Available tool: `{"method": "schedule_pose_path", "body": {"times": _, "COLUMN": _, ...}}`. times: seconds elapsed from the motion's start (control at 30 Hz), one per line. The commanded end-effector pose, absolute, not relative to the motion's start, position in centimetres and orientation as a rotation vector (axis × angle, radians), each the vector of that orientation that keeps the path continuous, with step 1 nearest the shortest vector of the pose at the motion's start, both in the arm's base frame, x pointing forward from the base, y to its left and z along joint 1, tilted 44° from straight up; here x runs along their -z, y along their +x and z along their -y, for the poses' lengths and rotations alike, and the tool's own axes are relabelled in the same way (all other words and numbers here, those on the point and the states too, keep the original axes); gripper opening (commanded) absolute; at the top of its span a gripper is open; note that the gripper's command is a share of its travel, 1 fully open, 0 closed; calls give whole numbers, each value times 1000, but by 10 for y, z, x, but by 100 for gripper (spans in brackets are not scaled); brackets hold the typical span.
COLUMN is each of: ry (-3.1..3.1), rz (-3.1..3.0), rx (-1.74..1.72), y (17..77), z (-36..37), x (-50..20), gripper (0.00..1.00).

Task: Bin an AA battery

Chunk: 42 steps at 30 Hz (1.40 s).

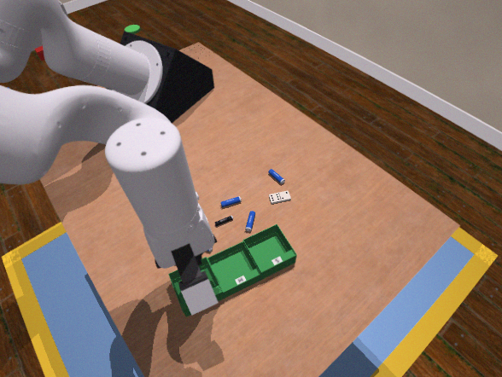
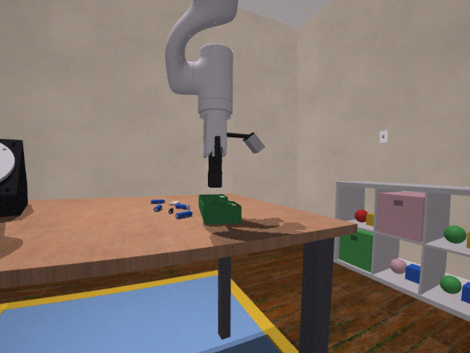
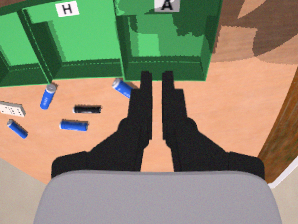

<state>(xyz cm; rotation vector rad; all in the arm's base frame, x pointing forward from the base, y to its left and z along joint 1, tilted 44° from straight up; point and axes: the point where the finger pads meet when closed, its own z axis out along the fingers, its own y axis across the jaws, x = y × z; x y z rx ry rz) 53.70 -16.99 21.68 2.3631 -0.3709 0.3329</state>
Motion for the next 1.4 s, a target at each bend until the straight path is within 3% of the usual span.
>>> {"method": "schedule_pose_path", "body": {"times": 0.0, "ry": 2366, "rz": 371, "rx": -334, "y": 545, "z": 188, "x": -221, "gripper": 7}}
{"method": "schedule_pose_path", "body": {"times": 1.37, "ry": 2366, "rz": 371, "rx": -334, "y": 552, "z": 224, "x": -183, "gripper": 7}}
